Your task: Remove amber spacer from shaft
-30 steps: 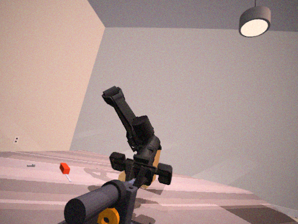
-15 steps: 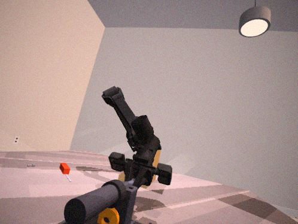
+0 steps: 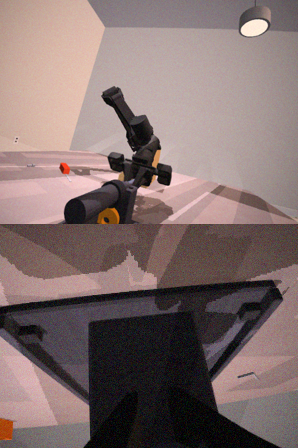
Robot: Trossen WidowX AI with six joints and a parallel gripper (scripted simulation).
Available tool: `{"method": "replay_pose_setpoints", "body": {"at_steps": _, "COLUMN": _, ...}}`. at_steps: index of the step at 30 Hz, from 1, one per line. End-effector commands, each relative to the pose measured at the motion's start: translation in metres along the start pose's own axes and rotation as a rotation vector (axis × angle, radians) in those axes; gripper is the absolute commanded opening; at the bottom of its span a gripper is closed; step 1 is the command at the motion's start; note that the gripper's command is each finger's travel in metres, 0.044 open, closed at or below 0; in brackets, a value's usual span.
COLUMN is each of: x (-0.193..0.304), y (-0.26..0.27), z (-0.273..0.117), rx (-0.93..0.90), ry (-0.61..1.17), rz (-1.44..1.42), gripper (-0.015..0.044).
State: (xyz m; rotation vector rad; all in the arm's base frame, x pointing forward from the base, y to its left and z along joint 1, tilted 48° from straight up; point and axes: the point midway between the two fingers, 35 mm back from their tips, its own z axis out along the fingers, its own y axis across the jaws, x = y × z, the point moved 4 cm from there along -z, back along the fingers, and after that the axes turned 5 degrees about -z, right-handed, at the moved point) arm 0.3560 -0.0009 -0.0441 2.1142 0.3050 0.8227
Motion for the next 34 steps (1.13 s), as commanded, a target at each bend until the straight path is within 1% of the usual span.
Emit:
{"method": "replay_pose_setpoints", "body": {"at_steps": 1, "x": 0.0025, "y": 0.0008, "z": 0.0019, "rx": -0.004, "ry": 0.001, "rz": -0.002, "gripper": 0.0}}
{"method": "replay_pose_setpoints", "body": {"at_steps": 20, "x": 0.0053, "y": 0.0013, "z": 0.0048, "rx": -0.004, "ry": 0.001, "rz": -0.001, "gripper": 0.0}}
{"method": "replay_pose_setpoints", "body": {"at_steps": 32, "x": 0.0025, "y": 0.0, "z": 0.0022, "rx": -0.003, "ry": -0.002, "rz": -0.002, "gripper": 0.0315}}
{"method": "replay_pose_setpoints", "body": {"at_steps": 34, "x": 0.0032, "y": -0.0006, "z": -0.0046, "rx": -0.001, "ry": -0.003, "rz": -0.002, "gripper": 0.0368}}
